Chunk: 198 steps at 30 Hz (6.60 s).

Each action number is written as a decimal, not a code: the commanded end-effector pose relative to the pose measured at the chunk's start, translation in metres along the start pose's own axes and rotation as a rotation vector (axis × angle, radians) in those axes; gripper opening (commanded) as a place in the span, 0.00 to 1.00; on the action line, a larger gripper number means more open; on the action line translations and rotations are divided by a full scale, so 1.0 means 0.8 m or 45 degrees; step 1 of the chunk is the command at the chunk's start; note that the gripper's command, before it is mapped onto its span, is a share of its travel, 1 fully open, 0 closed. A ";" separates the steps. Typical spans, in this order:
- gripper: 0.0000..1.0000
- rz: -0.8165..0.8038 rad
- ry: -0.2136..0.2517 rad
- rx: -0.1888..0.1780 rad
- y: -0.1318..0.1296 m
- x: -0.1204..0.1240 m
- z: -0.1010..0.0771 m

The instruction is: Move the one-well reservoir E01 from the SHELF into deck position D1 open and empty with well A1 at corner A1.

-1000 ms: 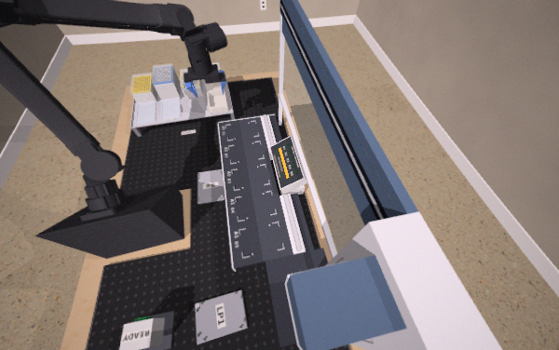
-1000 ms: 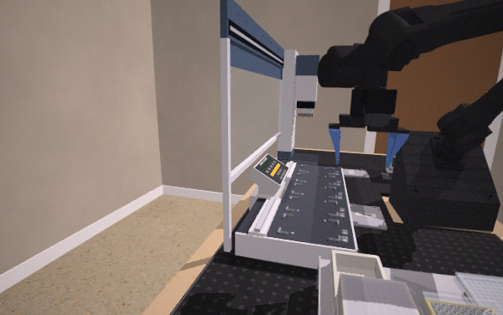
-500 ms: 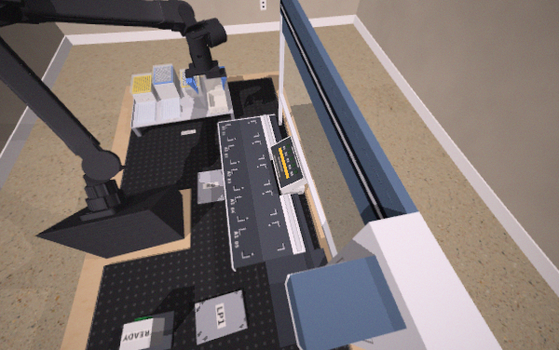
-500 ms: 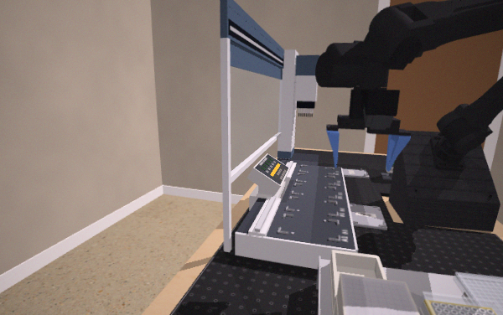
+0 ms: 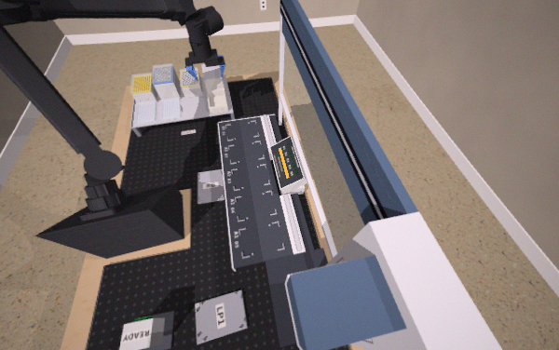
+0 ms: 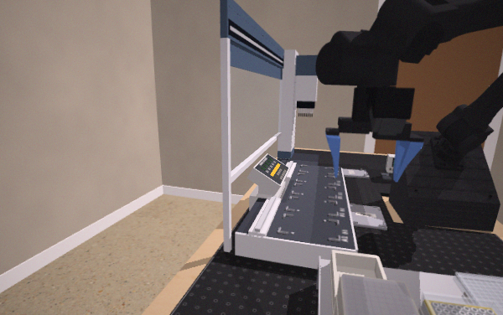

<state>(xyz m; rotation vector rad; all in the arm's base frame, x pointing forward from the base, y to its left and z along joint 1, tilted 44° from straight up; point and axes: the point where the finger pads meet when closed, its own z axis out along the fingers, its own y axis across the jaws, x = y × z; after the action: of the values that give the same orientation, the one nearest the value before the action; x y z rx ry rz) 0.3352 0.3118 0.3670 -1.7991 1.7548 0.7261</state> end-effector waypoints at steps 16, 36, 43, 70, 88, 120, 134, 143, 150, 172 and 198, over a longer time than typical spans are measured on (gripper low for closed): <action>1.00 -0.006 -0.040 0.034 -0.004 -0.095 -0.021; 1.00 0.017 -0.016 -0.002 -0.002 -0.086 0.029; 1.00 0.007 -0.028 0.009 -0.001 -0.092 0.036; 1.00 0.019 -0.015 -0.003 -0.002 -0.086 0.092; 1.00 0.012 -0.024 0.003 -0.001 -0.090 0.121; 1.00 0.019 -0.016 -0.004 0.000 -0.086 0.184; 1.00 0.013 -0.026 0.003 -0.001 -0.091 0.205; 1.00 0.000 -0.046 0.029 -0.008 -0.099 0.184; 0.00 0.000 -0.046 0.029 -0.008 -0.099 0.184; 0.00 0.000 -0.046 0.029 -0.008 -0.099 0.184; 0.00 -0.022 -0.076 0.063 -0.013 -0.111 0.124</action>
<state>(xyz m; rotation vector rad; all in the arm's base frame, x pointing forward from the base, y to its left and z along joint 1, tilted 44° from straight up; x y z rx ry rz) 0.3261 0.4562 0.3099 -1.7926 1.7703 0.7469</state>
